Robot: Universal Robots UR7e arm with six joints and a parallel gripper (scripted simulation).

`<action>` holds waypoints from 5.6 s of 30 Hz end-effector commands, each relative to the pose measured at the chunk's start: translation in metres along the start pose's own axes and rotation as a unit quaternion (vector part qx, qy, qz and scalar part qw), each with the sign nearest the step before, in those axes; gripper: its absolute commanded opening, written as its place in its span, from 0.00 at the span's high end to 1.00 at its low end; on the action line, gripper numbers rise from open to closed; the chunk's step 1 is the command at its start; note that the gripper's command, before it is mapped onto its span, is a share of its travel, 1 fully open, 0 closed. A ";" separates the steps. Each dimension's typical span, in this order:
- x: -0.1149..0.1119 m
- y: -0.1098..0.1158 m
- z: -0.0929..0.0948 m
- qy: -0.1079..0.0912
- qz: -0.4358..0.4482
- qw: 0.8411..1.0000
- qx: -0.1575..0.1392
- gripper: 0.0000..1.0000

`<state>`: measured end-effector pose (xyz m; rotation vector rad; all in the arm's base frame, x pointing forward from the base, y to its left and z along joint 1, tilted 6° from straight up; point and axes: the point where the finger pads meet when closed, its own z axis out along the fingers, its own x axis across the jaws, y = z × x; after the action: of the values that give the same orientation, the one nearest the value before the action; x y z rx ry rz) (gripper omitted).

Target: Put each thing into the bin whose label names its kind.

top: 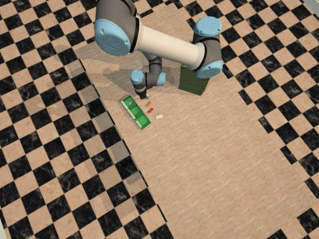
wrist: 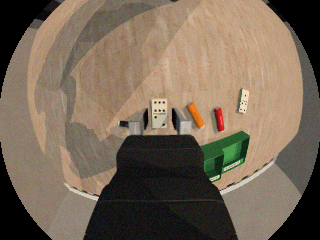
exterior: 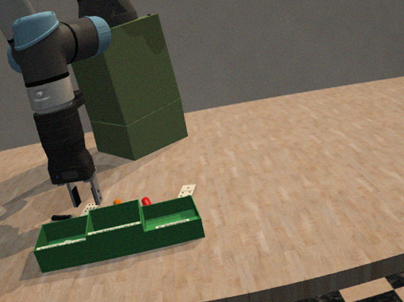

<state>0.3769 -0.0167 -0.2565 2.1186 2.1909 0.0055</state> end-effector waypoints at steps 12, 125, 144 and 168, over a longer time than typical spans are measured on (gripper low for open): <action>-0.002 0.004 0.015 -0.001 0.001 1.000 -0.005 0.21; 0.090 0.049 -0.051 -0.001 0.000 1.000 -0.005 0.51; 0.168 0.088 -0.050 -0.001 -0.244 0.970 -0.011 0.51; 0.168 0.085 -0.051 -0.006 -0.506 0.863 -0.008 0.51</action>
<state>0.4541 0.1569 -0.2106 0.9096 2.8947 -0.0539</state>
